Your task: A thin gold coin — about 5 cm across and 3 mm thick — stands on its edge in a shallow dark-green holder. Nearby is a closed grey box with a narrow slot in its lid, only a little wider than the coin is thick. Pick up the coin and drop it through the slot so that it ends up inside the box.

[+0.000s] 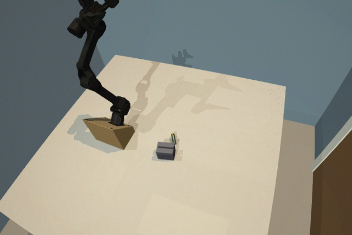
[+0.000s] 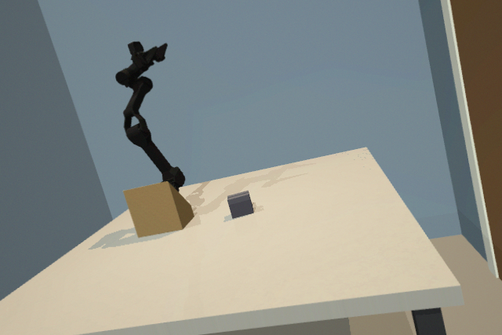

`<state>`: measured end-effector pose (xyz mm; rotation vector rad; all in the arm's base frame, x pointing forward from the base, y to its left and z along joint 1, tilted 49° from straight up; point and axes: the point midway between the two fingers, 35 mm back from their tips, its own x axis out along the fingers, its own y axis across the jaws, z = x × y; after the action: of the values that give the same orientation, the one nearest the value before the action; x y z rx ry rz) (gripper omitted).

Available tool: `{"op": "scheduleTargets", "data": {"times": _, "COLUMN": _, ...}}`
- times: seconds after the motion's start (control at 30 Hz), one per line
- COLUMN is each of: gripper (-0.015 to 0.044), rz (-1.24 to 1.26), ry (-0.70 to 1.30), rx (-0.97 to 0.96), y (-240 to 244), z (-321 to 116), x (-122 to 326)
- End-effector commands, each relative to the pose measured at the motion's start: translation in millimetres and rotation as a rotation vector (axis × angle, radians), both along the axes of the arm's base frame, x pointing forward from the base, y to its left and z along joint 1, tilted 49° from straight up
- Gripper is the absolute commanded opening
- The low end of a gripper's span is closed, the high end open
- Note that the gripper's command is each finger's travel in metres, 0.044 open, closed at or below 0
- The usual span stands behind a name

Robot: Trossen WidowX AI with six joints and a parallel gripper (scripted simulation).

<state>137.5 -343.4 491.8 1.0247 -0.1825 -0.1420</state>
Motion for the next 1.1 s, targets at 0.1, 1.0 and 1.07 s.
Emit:
{"op": "scheduleTargets", "data": {"times": 0.1, "gripper": 0.0295, "rz": -0.062, "ry": -0.038, "rx": -0.02, "y": 11.3, "z": 18.8, "x": -11.3}}
{"op": "scheduleTargets", "data": {"times": 1.0, "gripper": 0.0161, "rz": -0.406, "ry": -0.482, "rx": -0.944, "y": 322.0, "z": 191.0, "x": -34.5}}
{"op": "scheduleTargets", "data": {"times": 1.07, "gripper": 0.0161, "rz": -0.397, "ry": -0.473, "rx": -0.996, "y": 340.1, "z": 187.0, "x": -22.7}}
